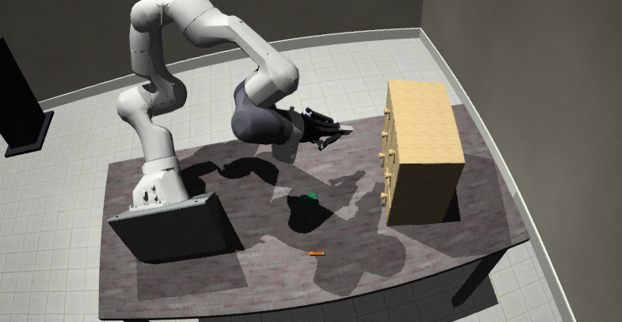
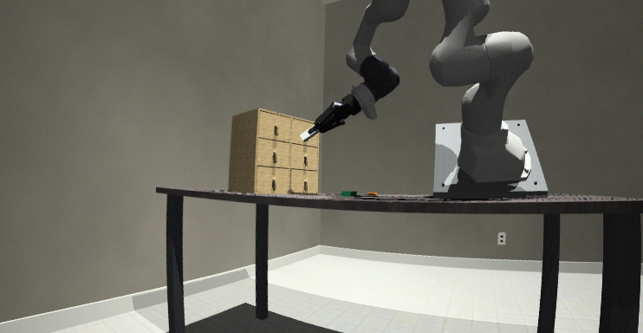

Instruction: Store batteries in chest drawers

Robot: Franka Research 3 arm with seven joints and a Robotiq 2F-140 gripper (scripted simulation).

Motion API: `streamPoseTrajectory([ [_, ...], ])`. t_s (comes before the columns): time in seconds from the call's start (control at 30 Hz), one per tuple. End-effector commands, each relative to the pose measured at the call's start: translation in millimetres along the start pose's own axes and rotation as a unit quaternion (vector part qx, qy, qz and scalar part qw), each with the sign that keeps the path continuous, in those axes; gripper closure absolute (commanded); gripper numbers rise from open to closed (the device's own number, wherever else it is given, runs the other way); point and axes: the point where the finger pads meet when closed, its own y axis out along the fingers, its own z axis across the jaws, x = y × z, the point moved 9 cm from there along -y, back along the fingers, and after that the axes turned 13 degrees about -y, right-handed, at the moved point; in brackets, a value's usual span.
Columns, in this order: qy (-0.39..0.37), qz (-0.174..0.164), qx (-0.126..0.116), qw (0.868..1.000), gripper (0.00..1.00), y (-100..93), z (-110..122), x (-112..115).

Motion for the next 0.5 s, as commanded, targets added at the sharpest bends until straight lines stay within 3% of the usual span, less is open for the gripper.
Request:
streamPoseTrajectory([
  [0.0, 0.009, 0.0, 0.002, 1.0, 1.0, -0.7, 0.2, 1.5],
  [0.3, 0.009, 0.0, 0.002, 1.0, 1.0, -0.7, 0.2, 1.5],
  [0.33, 0.019, 0.041, 0.019, 0.999, 1.0, -4.8, 4.5, 4.6],
  [0.47, 0.019, 0.041, 0.019, 0.999, 1.0, -4.8, 4.5, 4.6],
])
